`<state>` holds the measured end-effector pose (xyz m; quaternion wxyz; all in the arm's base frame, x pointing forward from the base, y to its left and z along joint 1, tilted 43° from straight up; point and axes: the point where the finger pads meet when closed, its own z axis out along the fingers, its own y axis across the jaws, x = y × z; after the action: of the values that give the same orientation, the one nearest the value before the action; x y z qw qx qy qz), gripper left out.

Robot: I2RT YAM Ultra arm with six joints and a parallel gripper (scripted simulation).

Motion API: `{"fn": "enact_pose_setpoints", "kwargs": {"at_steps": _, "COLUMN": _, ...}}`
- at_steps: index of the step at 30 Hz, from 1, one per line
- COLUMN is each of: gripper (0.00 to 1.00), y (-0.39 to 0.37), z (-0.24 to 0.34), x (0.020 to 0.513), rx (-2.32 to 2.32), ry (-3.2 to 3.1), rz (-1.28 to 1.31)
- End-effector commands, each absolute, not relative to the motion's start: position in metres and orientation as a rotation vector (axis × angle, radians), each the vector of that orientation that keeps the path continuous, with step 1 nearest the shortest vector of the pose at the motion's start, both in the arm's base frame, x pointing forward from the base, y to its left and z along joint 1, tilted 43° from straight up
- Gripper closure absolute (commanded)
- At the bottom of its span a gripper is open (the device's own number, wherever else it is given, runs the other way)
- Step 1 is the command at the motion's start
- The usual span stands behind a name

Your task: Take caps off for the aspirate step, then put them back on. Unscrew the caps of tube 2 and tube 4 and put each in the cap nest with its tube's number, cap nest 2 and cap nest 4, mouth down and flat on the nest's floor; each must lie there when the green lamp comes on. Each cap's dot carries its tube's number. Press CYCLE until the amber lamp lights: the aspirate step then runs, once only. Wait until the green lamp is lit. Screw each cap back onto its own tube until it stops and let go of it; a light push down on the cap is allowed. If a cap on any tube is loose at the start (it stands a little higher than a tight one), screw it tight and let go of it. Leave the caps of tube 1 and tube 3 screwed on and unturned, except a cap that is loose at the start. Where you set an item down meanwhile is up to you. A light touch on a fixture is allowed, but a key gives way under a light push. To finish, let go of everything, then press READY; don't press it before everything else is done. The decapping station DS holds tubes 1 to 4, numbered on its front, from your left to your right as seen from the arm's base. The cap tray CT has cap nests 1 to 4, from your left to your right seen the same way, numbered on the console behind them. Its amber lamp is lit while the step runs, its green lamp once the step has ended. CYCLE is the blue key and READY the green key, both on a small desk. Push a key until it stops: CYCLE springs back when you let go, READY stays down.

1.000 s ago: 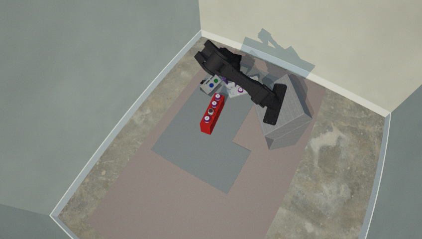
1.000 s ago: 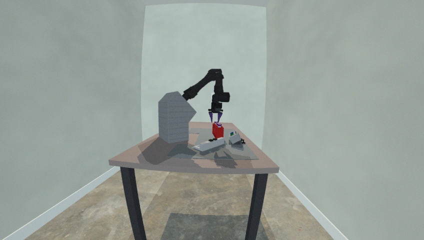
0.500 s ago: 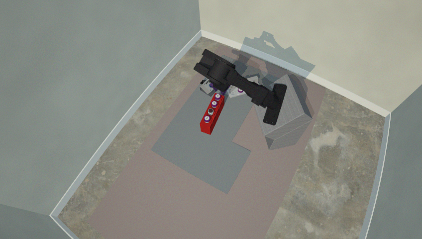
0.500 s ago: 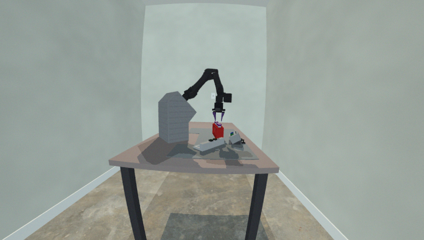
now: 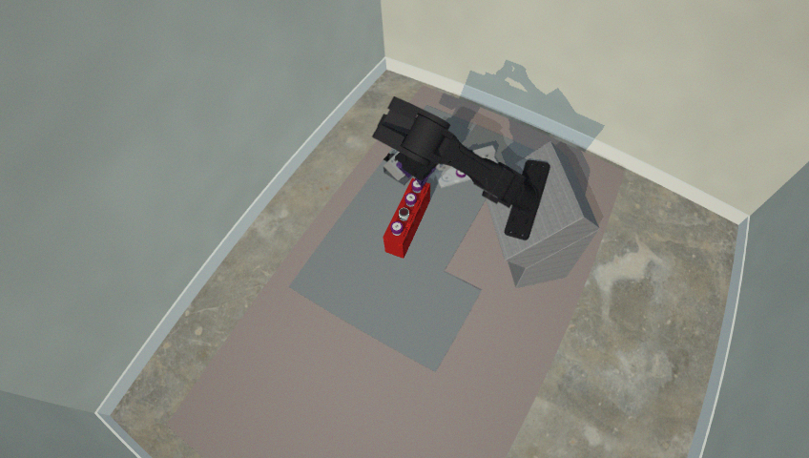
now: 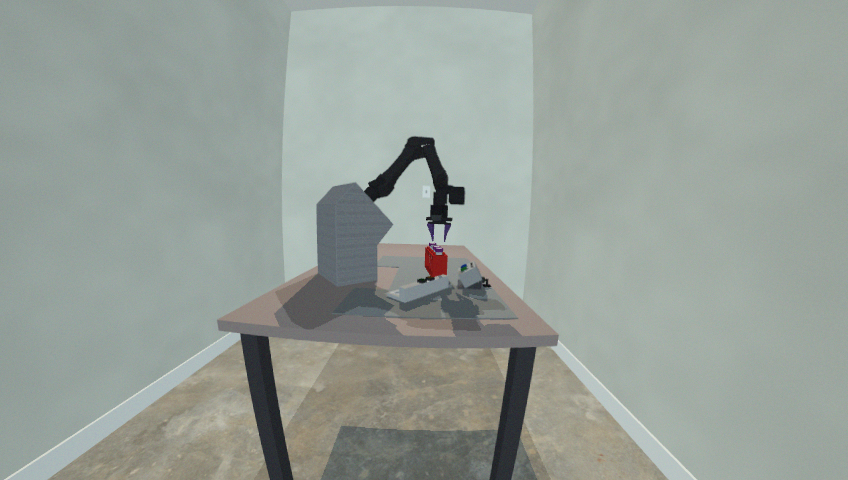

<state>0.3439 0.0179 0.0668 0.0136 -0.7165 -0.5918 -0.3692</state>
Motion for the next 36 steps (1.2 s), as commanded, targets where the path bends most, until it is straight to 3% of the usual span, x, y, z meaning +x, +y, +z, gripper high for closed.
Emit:
{"fn": "enact_pose_setpoints", "kwargs": {"at_steps": 1, "gripper": 0.51, "y": 0.0098, "z": 0.0694, "x": 0.3458, "rx": -2.256, "ry": -1.837, "rz": -1.155}}
{"fn": "enact_pose_setpoints", "kwargs": {"at_steps": 36, "gripper": 0.51, "y": 0.0055, "z": 0.0701, "x": 0.3458, "rx": -2.256, "ry": -1.837, "rz": -1.155}}
